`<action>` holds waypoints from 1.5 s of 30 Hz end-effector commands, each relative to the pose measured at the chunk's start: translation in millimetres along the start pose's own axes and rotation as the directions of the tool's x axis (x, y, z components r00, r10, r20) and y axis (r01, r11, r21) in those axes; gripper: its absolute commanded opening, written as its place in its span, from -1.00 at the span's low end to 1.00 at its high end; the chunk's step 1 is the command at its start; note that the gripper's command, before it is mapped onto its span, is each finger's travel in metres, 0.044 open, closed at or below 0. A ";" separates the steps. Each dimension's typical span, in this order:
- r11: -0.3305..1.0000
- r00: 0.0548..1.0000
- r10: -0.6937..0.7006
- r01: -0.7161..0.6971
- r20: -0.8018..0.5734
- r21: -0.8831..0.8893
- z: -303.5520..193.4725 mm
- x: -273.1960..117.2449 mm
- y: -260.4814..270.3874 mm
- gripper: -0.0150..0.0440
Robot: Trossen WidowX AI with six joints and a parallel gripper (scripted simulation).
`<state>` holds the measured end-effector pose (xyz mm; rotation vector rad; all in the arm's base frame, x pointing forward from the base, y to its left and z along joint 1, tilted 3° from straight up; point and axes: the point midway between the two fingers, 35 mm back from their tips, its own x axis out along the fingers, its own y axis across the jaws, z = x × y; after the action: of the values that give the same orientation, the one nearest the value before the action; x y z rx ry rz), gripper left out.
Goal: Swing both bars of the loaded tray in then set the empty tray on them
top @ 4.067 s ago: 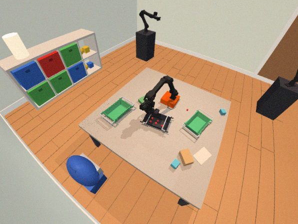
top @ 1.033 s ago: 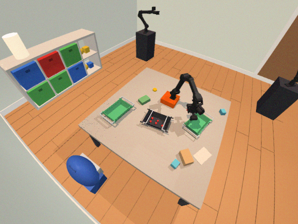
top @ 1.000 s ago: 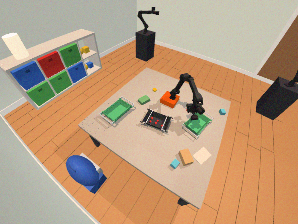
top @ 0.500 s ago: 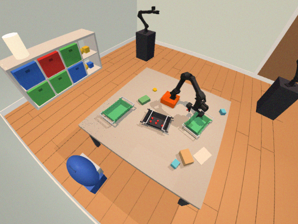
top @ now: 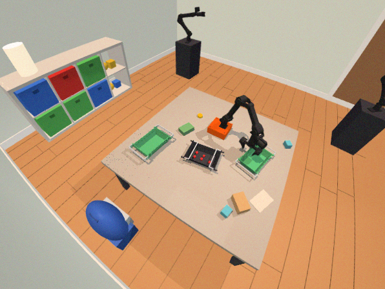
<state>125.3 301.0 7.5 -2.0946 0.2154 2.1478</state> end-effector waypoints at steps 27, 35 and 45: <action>1.000 1.000 -0.001 0.001 0.005 -0.002 1.5 31.7 2.8 0.19; 1.000 1.000 -0.001 0.001 0.005 -0.002 1.5 31.7 2.8 0.01; 1.000 1.000 -0.001 0.001 0.005 -0.002 1.5 31.7 2.8 -0.22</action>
<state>123.3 299.5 -24.0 -2.0916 0.2056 2.1475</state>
